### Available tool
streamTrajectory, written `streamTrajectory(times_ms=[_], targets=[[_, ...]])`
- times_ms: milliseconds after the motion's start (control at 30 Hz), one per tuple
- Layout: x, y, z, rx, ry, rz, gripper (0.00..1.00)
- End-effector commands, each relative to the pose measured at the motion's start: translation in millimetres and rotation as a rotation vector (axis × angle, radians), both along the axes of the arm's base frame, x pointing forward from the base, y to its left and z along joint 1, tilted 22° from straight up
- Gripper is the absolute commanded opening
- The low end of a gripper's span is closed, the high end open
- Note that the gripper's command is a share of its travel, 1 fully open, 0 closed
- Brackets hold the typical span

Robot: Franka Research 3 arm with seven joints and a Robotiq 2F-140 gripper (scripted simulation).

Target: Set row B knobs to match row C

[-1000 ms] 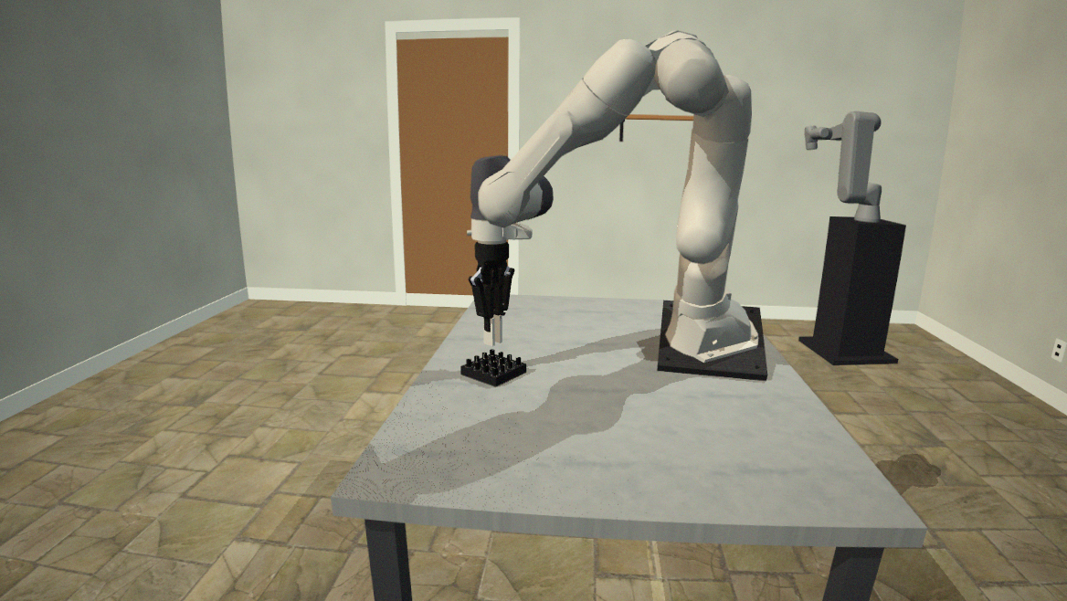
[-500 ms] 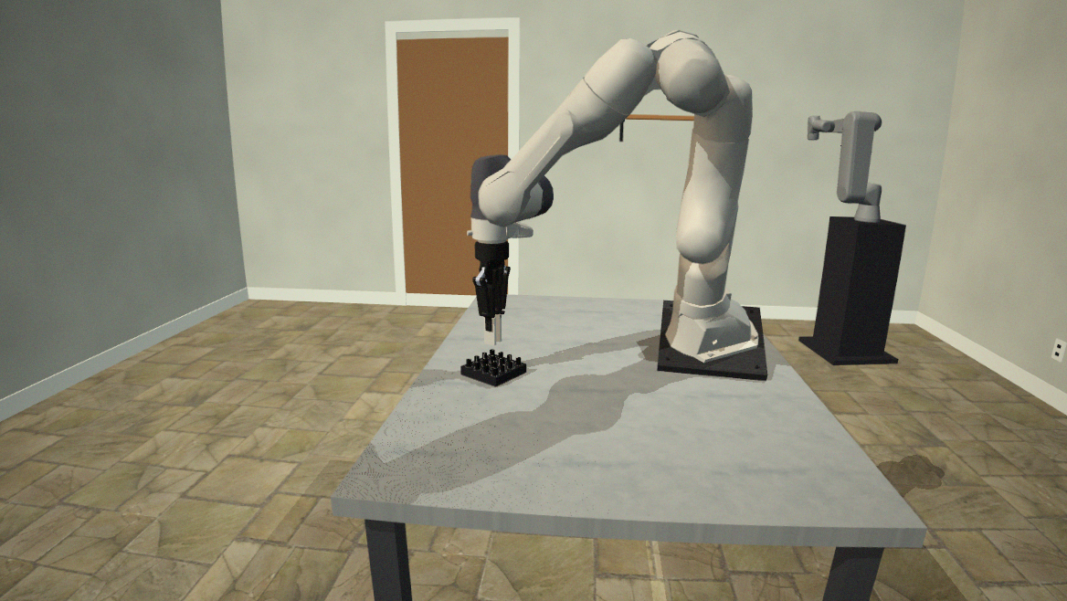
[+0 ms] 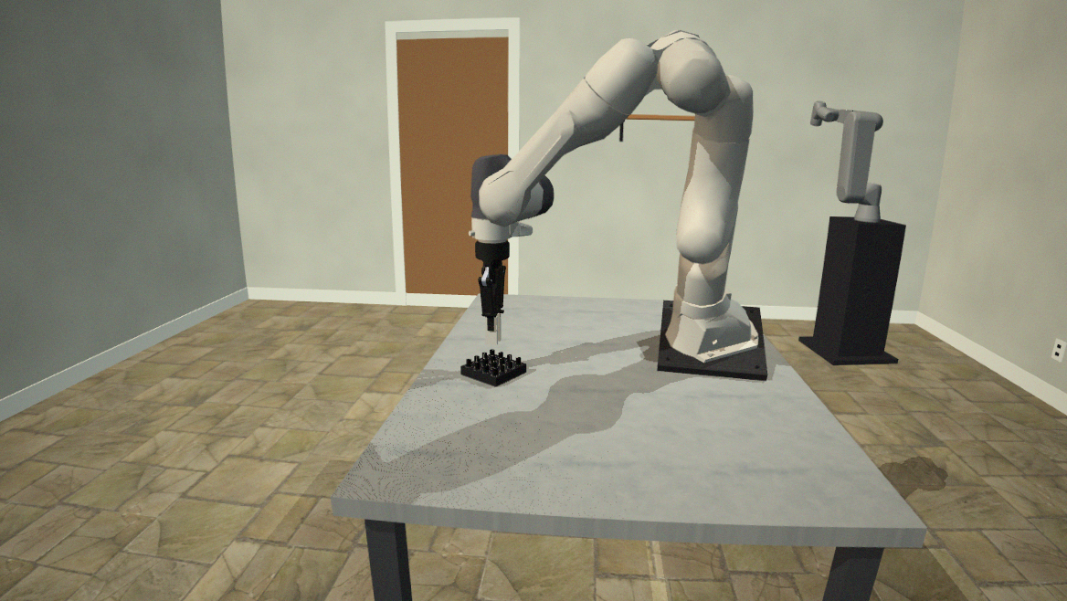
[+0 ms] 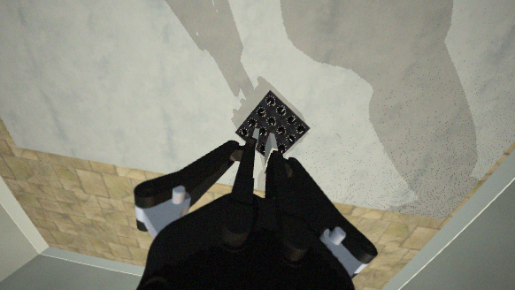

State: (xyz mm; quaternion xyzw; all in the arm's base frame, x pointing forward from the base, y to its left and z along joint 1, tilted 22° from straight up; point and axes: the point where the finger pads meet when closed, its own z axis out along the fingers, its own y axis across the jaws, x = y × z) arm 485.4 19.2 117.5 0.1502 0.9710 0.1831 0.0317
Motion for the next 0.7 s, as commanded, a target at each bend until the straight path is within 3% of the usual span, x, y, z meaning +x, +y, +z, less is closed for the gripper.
streamTrajectory(times_ms=[0, 667], targets=[[-2.3, 0.7, -0.4, -0.008, -0.056, 0.146, 0.12], [-3.6, 0.9, 1.0, -0.043, -0.154, 0.406, 0.12]])
